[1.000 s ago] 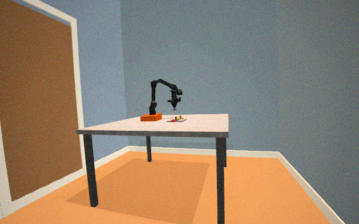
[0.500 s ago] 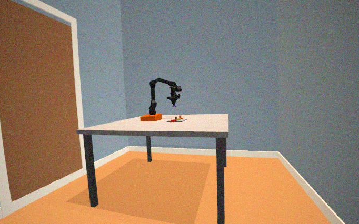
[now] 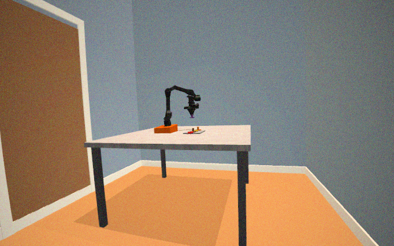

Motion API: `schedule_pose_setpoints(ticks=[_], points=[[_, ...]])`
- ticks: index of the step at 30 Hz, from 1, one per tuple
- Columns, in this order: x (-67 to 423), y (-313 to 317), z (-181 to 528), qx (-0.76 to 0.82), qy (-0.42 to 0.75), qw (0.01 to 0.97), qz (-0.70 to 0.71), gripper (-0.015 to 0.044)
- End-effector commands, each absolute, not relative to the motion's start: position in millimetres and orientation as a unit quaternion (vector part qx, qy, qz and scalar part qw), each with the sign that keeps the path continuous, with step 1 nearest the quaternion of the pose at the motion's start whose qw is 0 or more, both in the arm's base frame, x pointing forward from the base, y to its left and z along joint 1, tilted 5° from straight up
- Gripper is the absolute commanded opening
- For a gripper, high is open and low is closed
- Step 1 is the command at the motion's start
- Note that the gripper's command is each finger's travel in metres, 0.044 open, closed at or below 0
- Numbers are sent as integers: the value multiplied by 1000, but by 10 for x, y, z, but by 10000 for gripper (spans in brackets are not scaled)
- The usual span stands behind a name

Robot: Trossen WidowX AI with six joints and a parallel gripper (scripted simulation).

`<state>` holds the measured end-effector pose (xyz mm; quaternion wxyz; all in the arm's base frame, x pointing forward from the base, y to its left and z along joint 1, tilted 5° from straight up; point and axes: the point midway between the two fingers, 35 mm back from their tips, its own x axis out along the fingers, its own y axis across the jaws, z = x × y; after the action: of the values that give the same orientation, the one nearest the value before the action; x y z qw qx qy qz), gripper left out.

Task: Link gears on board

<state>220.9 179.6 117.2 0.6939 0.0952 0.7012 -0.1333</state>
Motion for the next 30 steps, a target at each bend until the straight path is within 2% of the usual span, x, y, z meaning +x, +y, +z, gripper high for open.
schedule_pose_setpoints(ticks=[1,30], points=[[2245,1735,1131,94,703,692,-136,0],[2585,1248,944,106,705,686,-142,0]])
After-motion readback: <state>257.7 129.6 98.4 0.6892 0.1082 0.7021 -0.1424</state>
